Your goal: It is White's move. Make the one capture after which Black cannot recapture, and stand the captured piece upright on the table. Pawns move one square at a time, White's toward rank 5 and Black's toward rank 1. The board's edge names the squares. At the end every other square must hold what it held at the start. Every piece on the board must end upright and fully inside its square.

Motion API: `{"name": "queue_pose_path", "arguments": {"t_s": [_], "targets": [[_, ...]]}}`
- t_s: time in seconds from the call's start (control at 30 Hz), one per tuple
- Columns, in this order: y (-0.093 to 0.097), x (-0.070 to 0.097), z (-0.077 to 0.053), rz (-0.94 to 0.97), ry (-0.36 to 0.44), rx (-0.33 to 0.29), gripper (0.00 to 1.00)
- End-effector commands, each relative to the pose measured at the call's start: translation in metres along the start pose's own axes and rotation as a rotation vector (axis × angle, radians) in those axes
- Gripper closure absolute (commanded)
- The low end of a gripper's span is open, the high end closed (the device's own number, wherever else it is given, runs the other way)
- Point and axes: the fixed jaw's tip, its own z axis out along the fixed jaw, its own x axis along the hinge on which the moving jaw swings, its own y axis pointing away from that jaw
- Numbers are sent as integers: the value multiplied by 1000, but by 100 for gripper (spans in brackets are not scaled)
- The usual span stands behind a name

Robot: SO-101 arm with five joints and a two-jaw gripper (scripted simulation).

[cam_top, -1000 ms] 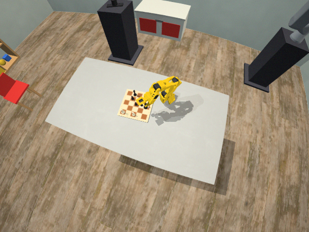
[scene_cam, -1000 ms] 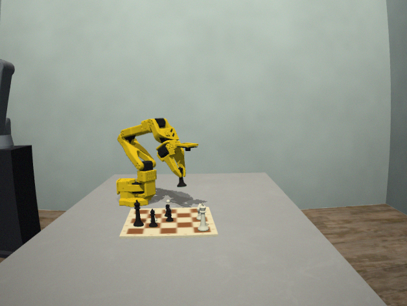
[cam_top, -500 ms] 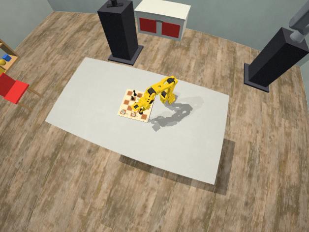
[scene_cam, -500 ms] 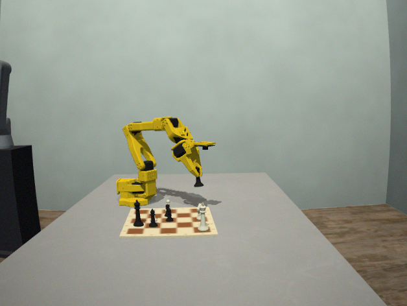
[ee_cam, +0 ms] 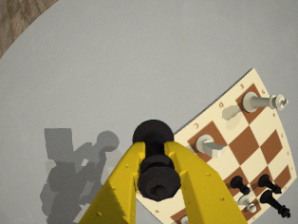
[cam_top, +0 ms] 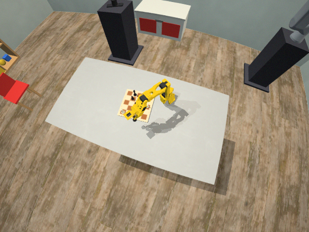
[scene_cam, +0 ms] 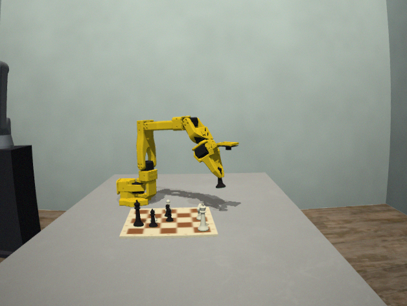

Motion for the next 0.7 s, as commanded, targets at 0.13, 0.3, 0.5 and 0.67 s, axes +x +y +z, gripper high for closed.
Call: {"name": "queue_pose_path", "arguments": {"t_s": [0.13,0.3,0.5,0.67], "targets": [[2,-2,0,-6,11,-4,100],[2,-2,0,-7,11,-5,100],[4,-3,4,-12,10,-8,100],[4,-3,4,-13,10,-9,100]]}}
